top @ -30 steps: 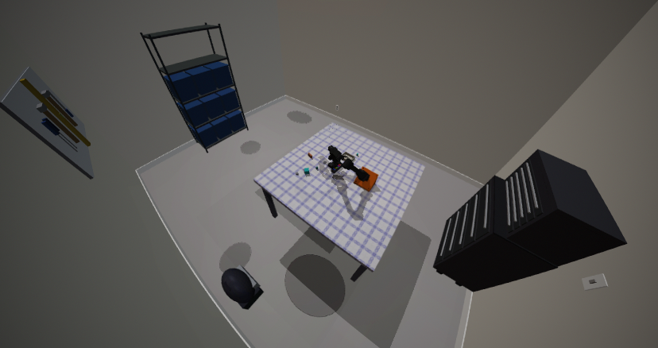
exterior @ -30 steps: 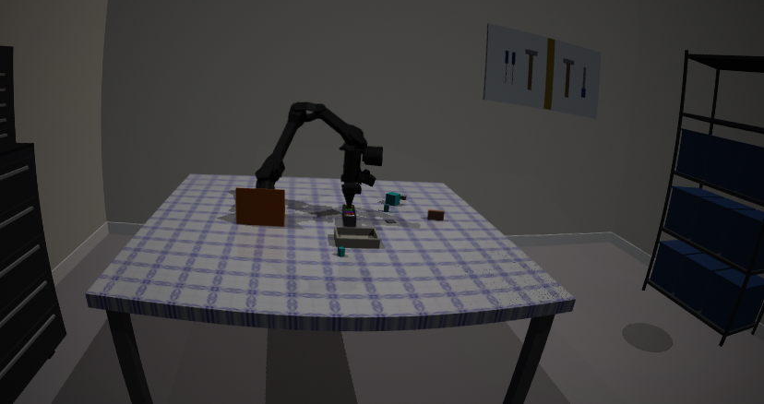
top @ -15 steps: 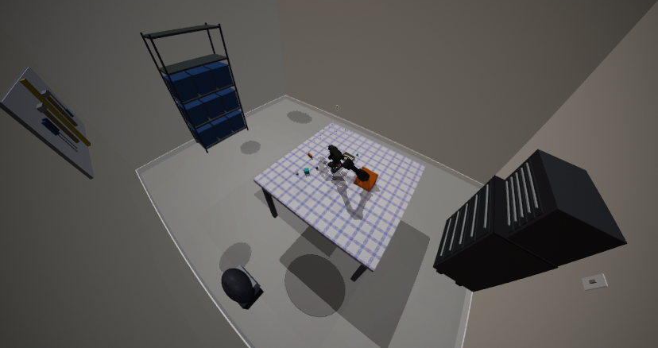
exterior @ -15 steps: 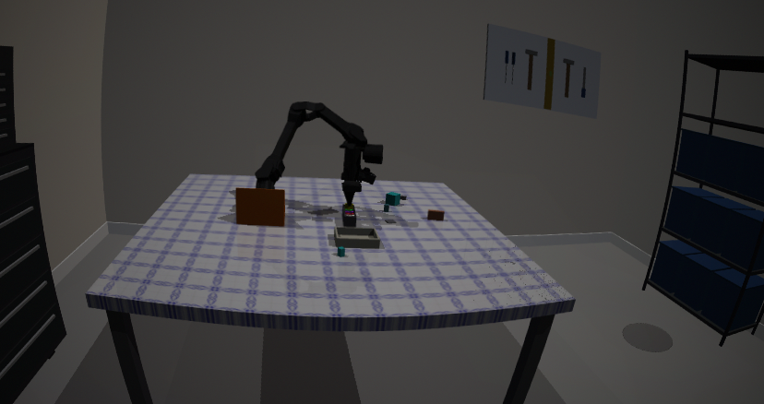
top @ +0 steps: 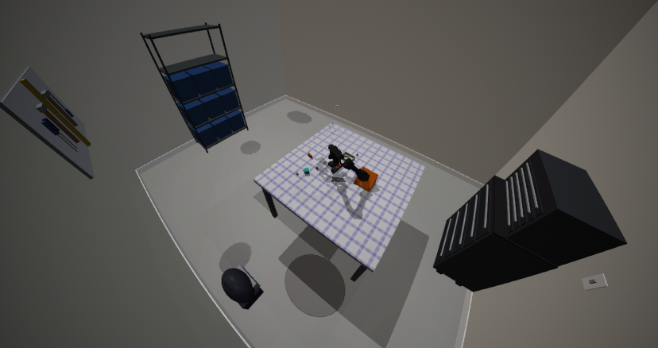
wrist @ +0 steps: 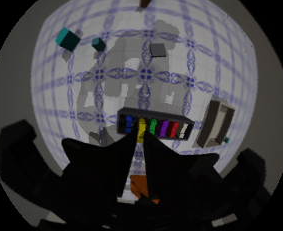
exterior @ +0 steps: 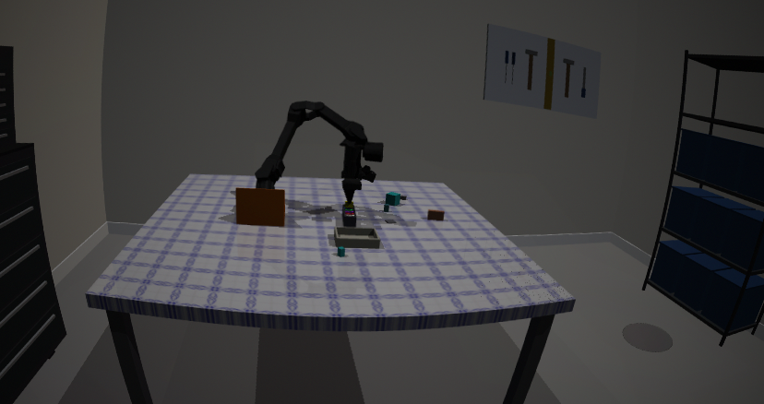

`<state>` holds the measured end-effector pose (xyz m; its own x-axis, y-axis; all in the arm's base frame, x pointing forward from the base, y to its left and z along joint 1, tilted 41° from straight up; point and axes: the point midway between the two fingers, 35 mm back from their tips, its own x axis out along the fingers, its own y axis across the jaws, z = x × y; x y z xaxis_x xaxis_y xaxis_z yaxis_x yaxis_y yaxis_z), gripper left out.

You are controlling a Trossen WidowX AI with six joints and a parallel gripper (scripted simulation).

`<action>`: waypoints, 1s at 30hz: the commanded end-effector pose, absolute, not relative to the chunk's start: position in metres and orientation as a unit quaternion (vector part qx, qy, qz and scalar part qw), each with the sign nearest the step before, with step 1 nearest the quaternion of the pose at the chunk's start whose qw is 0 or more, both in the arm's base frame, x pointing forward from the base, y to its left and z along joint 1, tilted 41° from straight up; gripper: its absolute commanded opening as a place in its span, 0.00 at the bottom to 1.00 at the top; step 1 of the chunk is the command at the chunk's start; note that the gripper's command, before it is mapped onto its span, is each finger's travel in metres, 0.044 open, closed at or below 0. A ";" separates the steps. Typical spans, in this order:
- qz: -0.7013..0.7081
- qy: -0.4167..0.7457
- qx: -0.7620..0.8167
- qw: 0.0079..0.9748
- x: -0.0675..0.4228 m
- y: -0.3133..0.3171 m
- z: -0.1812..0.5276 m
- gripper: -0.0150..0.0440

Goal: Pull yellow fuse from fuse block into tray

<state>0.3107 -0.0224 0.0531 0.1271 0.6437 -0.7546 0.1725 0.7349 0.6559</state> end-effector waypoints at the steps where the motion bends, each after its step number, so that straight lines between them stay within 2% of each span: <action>1: 0.174 0.637 0.317 0.680 0.311 -0.024 0.055 0.25; 30: 0.174 0.638 0.318 0.680 0.308 -0.036 0.069 0.25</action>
